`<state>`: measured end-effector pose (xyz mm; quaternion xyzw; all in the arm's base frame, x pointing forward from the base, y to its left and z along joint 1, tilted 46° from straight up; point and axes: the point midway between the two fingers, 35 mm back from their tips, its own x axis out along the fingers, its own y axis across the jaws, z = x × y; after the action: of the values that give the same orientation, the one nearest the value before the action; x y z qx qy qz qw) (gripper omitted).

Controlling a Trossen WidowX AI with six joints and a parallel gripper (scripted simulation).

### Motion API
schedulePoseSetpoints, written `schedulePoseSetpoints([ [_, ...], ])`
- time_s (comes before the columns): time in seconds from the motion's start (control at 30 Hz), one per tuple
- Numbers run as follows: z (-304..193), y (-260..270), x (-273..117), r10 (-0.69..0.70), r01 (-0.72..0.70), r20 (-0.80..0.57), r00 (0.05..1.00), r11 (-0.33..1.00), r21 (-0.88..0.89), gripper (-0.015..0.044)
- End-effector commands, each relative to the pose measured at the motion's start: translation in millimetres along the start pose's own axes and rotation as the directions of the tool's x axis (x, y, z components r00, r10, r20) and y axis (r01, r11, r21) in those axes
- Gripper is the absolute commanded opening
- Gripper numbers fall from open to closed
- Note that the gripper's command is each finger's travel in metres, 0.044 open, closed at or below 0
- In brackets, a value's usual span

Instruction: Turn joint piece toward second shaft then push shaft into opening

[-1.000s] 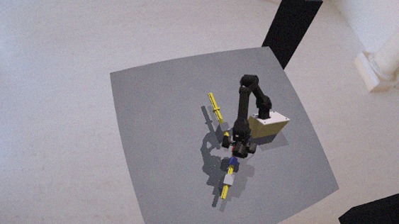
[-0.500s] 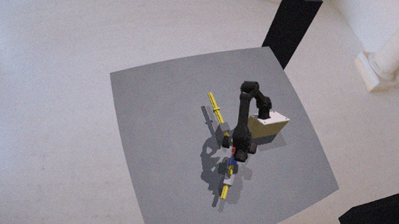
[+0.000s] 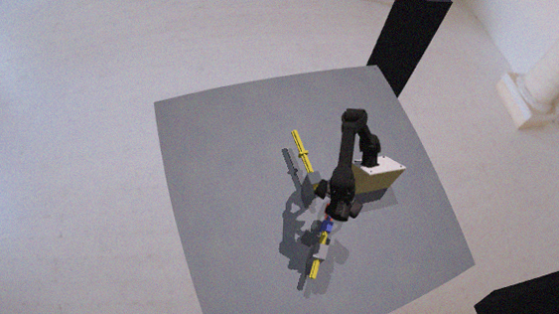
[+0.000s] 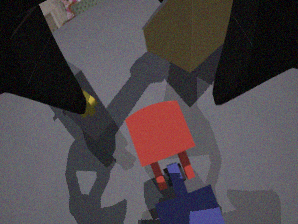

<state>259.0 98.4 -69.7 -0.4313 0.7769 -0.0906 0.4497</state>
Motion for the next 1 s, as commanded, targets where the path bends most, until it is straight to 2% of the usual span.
schedulePoseSetpoints([
  [0.0, -2.4, -0.8, -22.1, 0.013, -0.017, 0.031, 0.999, 0.988, 0.151, 0.044],
  [0.27, -10.7, -2.5, -57.7, 0.025, -0.055, 0.079, 0.997, 0.915, 0.399, 0.044],
  [0.53, -23.0, -3.8, -91.4, 0.039, -0.107, 0.124, 0.992, 0.785, 0.611, 0.044],
  [0.83, -25.0, -4.3, -93.1, 0.04, -0.112, 0.128, 0.991, 0.772, 0.626, 0.044],
  [0.97, -42.4, -11.8, -73.5, 0.039, -0.11, 0.126, 0.991, 0.772, 0.626, 0.044],
])
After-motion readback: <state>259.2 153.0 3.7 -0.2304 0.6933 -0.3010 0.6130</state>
